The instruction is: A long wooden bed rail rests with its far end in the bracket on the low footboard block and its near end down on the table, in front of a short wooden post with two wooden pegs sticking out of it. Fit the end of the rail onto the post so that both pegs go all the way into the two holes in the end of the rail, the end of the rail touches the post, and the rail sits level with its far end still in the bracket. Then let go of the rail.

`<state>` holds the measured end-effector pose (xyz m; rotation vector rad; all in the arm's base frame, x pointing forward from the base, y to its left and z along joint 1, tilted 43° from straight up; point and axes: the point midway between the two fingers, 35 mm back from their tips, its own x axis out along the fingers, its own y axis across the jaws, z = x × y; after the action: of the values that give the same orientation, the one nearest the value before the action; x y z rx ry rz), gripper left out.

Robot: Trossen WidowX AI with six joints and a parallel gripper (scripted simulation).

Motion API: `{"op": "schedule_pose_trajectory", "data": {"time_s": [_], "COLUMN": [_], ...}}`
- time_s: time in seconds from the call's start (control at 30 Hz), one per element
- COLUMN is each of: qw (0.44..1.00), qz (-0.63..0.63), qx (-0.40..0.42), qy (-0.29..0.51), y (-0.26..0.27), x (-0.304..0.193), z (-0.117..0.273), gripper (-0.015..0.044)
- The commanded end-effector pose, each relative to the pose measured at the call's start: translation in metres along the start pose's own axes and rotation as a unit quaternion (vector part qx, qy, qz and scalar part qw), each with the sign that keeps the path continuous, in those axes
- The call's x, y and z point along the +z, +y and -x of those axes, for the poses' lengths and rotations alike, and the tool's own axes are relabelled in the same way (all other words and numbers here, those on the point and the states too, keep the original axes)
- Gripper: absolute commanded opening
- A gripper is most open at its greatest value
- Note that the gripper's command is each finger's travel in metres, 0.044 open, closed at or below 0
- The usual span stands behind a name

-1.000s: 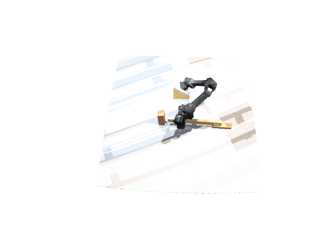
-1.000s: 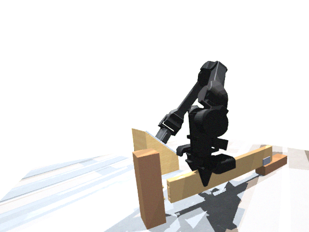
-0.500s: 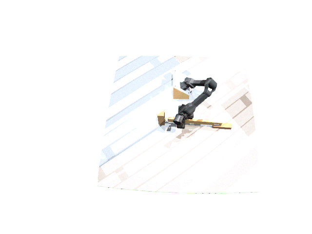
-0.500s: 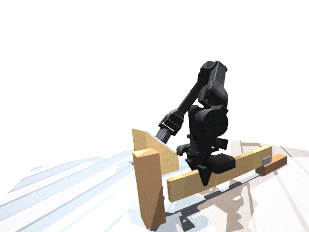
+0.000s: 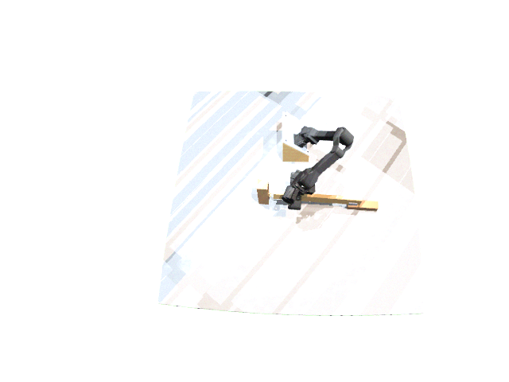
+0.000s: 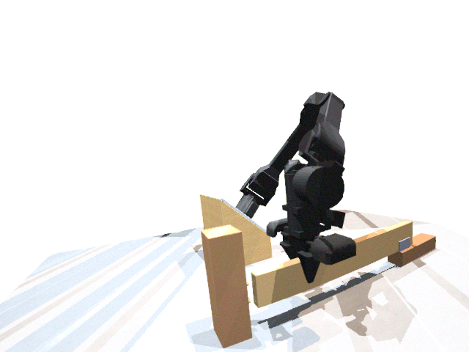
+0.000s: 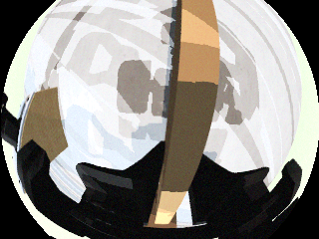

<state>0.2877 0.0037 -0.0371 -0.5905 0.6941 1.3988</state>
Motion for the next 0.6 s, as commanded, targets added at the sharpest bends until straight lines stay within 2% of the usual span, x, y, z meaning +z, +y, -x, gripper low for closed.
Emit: {"op": "schedule_pose_trajectory", "data": {"time_s": [0.0, 0.57], "qw": [1.0, 1.0], "qz": [0.001, 0.001], "qx": [-0.003, -0.003], "qy": [0.001, 0.001], "y": [-0.0017, -0.0027], "x": [-0.0026, -0.0077], "z": [0.0022, 0.0037], "gripper": [0.0, 0.0]}}
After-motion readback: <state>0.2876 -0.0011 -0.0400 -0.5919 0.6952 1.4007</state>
